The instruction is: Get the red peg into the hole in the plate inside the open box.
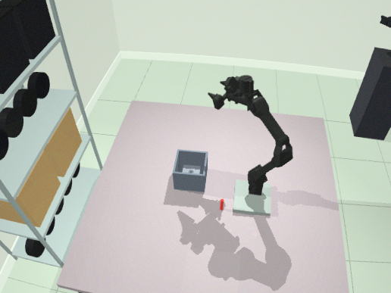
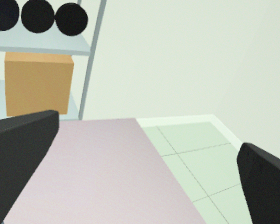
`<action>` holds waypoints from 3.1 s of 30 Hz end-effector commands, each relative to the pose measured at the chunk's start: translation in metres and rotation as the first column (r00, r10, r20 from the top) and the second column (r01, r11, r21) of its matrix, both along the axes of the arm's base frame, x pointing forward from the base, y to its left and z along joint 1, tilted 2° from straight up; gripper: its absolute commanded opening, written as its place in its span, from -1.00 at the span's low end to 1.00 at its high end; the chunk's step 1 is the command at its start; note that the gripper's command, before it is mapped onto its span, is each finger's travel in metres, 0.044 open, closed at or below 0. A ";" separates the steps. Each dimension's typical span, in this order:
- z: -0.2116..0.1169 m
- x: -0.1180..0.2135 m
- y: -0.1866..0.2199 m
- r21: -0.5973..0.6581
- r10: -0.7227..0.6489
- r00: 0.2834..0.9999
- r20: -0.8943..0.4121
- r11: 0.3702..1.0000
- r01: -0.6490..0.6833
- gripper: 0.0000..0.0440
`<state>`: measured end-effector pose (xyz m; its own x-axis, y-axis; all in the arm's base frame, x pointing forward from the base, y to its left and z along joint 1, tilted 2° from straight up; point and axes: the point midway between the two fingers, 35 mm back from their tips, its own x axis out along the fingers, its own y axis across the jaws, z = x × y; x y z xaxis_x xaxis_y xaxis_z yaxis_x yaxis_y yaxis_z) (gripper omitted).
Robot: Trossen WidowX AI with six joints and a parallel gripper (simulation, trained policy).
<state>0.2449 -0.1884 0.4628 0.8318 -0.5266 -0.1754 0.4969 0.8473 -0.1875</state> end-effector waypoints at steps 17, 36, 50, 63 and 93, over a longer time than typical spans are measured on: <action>-0.056 0.038 0.088 0.491 0.155 0.986 0.053 0.856 -0.161 1.00; -0.126 0.037 0.183 0.840 0.274 0.959 -0.073 0.535 -0.088 1.00; -0.185 0.009 0.245 0.928 0.353 0.890 -0.288 0.333 0.168 1.00; -0.235 -0.029 0.285 0.847 0.369 0.762 -0.532 0.238 0.476 1.00; -0.327 -0.088 0.316 0.492 0.145 0.471 -0.870 0.197 0.848 1.00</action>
<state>0.1594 0.1284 0.1442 -0.0818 0.2070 -0.9749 0.9018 0.4319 0.0160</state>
